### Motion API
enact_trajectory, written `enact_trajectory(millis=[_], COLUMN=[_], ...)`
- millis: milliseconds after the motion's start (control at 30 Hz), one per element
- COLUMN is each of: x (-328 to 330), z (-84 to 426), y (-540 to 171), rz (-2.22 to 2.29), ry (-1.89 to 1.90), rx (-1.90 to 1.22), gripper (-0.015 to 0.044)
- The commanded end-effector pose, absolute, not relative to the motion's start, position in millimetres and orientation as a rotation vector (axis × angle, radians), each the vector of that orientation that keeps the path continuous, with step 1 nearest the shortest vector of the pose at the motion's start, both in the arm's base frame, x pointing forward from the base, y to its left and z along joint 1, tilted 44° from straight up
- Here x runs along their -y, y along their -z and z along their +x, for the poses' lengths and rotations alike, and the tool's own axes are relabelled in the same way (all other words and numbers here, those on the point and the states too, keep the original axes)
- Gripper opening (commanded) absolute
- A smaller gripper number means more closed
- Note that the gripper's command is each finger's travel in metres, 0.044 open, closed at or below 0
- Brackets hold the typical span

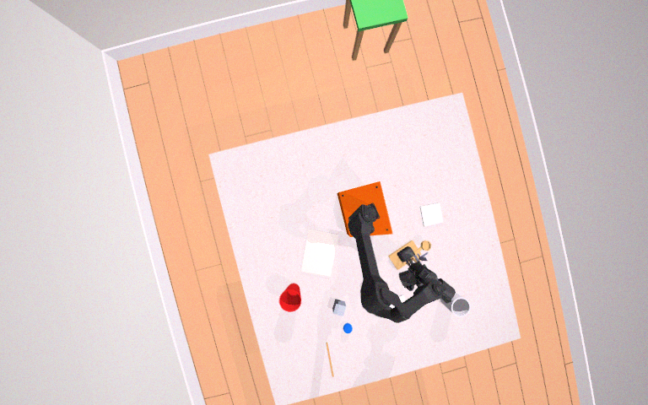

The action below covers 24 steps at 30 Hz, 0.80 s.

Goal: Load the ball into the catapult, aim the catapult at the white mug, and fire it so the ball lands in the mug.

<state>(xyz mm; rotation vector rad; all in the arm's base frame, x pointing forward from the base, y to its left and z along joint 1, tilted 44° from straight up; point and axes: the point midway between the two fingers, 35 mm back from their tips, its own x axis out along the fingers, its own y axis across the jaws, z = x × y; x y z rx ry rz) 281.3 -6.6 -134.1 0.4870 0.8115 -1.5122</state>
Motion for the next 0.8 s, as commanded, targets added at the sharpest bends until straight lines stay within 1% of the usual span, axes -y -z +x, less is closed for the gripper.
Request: enact_trajectory(millis=[0,767], x=[12,38], z=[280,275], y=[139,166], rz=[0.48,0.478], ry=[1.513,1.514], rx=[-0.813,-0.812], gripper=[0.044,0.044])
